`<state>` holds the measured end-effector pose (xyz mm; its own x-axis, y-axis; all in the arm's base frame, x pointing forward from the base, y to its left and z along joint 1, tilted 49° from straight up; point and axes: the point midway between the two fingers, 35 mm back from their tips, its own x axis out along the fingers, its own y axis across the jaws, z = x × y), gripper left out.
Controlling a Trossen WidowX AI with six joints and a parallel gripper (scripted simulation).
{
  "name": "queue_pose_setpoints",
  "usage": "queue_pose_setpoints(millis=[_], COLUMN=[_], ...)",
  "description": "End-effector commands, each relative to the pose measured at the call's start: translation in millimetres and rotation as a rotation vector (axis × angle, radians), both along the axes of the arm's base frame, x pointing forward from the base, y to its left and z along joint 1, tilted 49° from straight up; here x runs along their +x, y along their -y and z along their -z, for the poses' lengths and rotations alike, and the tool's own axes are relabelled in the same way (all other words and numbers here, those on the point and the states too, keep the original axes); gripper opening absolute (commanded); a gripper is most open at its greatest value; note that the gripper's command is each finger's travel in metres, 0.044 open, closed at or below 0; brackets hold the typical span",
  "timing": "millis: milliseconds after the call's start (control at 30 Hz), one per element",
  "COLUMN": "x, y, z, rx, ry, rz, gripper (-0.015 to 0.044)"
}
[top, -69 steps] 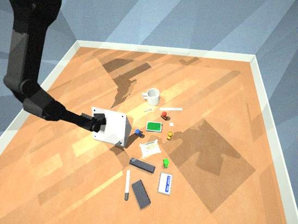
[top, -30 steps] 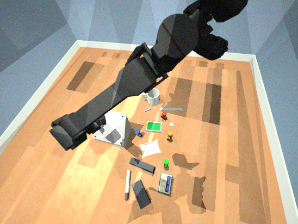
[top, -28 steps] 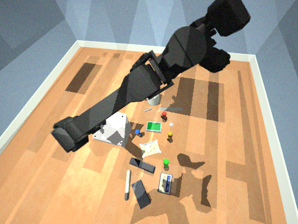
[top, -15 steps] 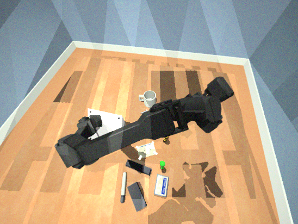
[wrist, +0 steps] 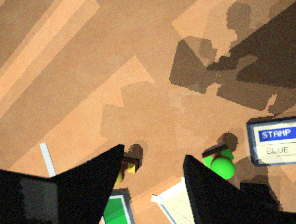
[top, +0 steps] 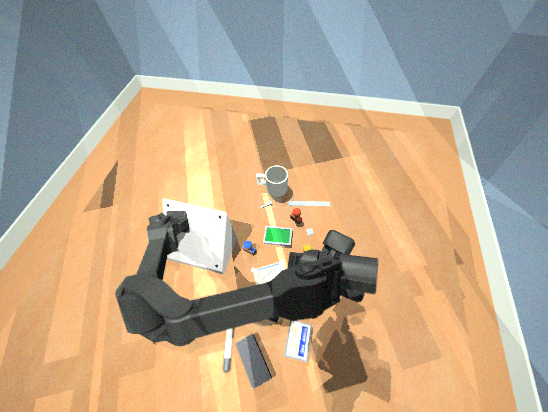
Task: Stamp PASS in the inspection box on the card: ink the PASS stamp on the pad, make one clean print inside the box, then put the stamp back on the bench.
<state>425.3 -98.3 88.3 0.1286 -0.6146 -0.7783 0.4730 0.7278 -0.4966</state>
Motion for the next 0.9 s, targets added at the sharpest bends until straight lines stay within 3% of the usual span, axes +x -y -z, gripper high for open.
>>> queue_pose_setpoints(millis=[0, 100, 867], x=[-48.9, -60.1, -59.3], y=[50.7, 62.1, 75.1], z=[-7.5, -6.1, 8.0], rx=[-0.141, -0.173, -0.172], ry=[-0.344, -0.465, -0.465], rz=[-0.069, -0.093, -0.094], gripper=[0.0222, 0.0222, 0.0222])
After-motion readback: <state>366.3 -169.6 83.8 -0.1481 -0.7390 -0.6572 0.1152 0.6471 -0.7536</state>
